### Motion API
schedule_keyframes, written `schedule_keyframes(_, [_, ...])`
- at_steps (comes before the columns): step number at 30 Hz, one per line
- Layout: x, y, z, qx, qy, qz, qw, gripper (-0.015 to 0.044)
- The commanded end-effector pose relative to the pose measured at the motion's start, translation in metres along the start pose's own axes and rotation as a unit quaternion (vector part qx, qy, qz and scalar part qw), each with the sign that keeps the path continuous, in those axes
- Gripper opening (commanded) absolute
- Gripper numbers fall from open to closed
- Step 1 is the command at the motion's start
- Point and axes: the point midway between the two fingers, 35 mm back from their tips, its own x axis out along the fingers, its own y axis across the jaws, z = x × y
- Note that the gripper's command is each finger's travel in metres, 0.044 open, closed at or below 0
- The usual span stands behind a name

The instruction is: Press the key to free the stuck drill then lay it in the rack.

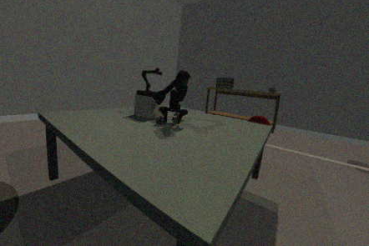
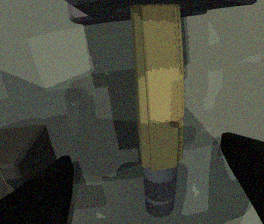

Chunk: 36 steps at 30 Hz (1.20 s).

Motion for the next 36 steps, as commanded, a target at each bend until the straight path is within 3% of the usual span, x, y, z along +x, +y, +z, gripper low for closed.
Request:
schedule_keyframes(1, [0.0005, 0.0001, 0.0032, 0.002, 0.0, 0.001, 1.0, 0.044])
schedule_keyframes(36, [0.0019, -0.0015, 0.0102, 0.002, 0.0, 0.001, 1.0, 0.044])
